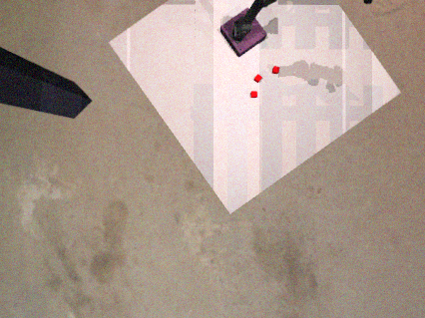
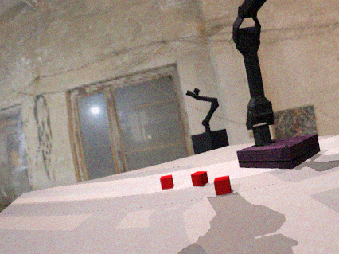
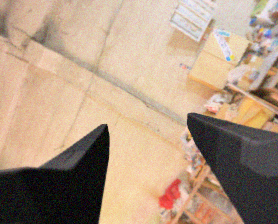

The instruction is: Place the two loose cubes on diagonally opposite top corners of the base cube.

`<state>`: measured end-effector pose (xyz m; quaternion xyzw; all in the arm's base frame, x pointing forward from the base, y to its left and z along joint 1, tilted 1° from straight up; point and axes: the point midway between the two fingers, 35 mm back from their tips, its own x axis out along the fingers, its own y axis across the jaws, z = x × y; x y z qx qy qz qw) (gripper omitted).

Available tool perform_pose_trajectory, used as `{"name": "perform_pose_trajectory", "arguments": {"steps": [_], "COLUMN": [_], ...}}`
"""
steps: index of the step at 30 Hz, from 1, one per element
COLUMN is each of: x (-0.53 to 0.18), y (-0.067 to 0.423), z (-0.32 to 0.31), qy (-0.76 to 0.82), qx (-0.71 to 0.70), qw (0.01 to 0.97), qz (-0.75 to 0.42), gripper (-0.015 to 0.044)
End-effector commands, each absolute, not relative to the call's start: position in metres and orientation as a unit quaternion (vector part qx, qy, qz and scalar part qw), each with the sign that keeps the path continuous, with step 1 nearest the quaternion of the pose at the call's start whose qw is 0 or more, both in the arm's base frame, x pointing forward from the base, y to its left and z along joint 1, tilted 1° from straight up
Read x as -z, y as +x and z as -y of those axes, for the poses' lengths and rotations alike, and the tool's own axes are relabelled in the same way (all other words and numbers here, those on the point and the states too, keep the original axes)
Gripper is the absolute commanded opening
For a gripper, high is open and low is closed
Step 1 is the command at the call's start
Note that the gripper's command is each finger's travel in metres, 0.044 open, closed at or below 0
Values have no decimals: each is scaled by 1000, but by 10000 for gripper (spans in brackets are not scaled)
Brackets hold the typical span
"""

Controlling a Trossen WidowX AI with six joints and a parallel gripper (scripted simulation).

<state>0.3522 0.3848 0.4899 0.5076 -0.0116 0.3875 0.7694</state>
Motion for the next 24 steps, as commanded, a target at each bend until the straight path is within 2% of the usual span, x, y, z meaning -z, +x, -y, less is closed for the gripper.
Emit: {"name": "perform_pose_trajectory", "arguments": {"steps": [1, 7, 13, 18, 24], "x": [-451, -394, -336, -289, -236], "y": [399, 459, 498, 513, 509], "z": [-357, -298, -223, -153, -69], "qy": [457, 384, 319, 273, 232], "qx": [-326, -226, -124, -41, 50], "qw": [827, 892, 928, 937, 923], "qz": [-20, -76, -147, -215, -304], "gripper": [265, 265, 265, 265, 265]}}
